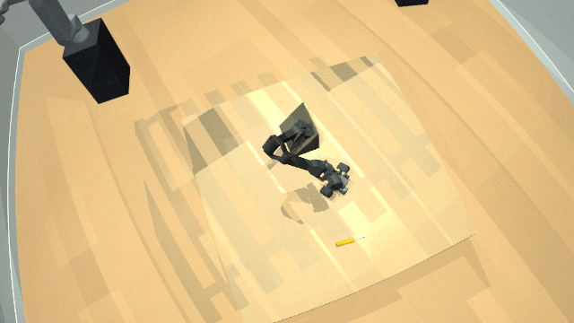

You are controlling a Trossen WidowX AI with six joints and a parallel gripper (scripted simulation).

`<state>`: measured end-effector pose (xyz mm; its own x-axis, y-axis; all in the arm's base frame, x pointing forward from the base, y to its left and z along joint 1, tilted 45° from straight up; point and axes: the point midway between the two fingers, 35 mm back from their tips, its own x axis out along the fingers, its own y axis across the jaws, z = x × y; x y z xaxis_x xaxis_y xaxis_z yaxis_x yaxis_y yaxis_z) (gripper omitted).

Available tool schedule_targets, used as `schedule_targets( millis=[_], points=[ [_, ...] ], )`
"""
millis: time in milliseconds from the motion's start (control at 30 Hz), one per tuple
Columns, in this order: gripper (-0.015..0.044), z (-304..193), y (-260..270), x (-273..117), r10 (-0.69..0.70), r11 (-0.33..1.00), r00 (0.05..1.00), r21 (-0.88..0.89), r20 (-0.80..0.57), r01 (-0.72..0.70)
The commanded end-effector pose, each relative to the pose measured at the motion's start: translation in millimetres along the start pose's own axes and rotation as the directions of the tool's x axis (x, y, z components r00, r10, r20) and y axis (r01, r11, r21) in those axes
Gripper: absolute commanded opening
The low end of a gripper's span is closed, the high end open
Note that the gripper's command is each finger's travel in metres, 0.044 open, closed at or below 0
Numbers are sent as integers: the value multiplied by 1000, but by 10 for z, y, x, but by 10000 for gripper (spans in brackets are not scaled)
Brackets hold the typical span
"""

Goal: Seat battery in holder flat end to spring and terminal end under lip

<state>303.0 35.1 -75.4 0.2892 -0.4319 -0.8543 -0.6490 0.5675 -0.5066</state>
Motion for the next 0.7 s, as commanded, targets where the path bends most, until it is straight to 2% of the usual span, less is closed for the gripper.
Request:
schedule_targets(
  millis=[0, 667],
  points=[
    [76, -59, 36, 39, 10, 1000, 999, -5, -46, -10],
    [76, -51, 19, 55, 16, 1000, 987, -1, -157, -17]
  ],
)
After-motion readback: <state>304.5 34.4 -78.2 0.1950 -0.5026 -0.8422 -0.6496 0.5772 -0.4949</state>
